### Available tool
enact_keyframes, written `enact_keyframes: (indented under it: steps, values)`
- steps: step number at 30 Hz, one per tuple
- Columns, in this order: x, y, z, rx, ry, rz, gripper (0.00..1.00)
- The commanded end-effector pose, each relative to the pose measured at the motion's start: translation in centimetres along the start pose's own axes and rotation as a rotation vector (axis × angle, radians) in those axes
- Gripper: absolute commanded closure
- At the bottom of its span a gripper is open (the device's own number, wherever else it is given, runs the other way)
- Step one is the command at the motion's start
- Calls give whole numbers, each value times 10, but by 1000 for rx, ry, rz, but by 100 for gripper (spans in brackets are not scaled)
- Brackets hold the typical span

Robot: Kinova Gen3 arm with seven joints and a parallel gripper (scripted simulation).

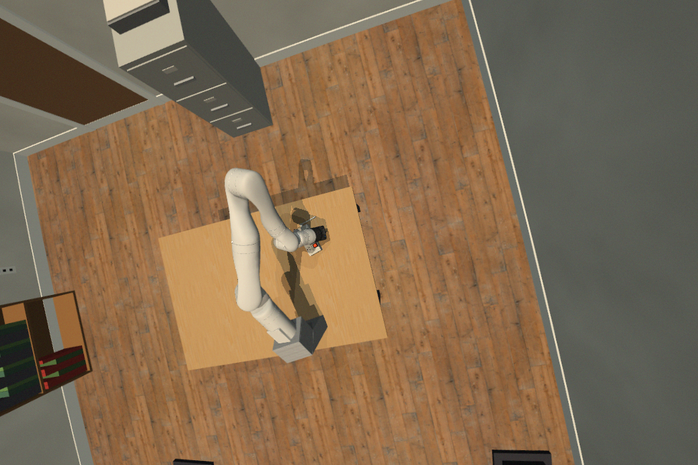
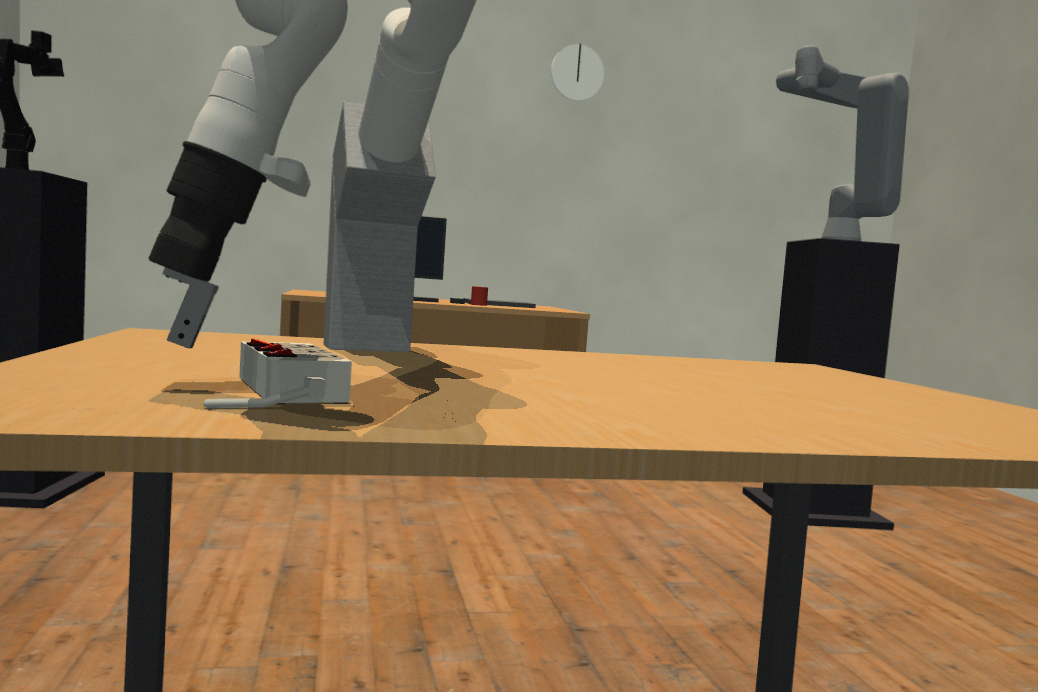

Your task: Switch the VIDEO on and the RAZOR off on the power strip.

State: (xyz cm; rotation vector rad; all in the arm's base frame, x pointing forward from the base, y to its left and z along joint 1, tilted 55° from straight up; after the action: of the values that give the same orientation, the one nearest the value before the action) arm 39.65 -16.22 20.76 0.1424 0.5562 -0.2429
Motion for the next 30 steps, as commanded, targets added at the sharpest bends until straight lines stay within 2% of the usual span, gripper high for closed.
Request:
enact_keyframes:
  steps: [1,30]
  values:
    - [0,2,-3,-8,4,1,100]
    - [6,6,-8,-19,12,-24,100]
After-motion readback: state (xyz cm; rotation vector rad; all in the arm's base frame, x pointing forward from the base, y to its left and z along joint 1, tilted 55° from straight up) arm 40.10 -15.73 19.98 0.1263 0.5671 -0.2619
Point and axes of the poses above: the point where the finger pads meet when closed, its own x axis out along the fingers, its own z axis across the jaws, y = z × x, the point moved 9 cm from there along -x, back along the fingers, and after that the axes turned 7 degrees about x, right-handed, at the moved point
